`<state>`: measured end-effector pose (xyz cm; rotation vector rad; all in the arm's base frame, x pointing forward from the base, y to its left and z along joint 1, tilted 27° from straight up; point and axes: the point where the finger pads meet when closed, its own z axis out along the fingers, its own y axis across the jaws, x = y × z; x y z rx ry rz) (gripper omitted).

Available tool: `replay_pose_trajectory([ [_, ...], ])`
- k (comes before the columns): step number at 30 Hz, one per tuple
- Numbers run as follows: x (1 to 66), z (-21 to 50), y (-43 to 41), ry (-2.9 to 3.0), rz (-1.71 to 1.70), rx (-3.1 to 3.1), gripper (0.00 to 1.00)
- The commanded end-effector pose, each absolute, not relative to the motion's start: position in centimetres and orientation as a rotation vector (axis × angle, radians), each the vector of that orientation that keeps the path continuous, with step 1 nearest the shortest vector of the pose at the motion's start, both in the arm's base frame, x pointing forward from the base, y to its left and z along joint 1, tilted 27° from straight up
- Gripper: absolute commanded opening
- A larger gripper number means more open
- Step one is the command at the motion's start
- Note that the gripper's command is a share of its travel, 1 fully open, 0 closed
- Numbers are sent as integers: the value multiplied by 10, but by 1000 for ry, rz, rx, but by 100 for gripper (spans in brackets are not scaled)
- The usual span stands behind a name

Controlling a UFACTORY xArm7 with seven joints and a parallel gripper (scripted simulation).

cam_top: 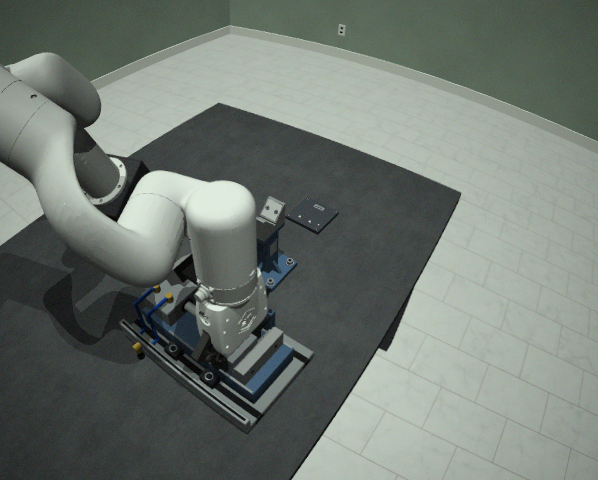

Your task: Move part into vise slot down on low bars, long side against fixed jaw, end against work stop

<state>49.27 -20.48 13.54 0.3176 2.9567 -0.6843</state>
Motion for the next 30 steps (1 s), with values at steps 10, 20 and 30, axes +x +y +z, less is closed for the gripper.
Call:
replay_pose_trajectory([
  [10,494,139,-203,2952,-684,315,81],
  [20,493,151,-197,2952,-684,315,81],
  [30,492,177,-184,2952,-684,315,81],
])
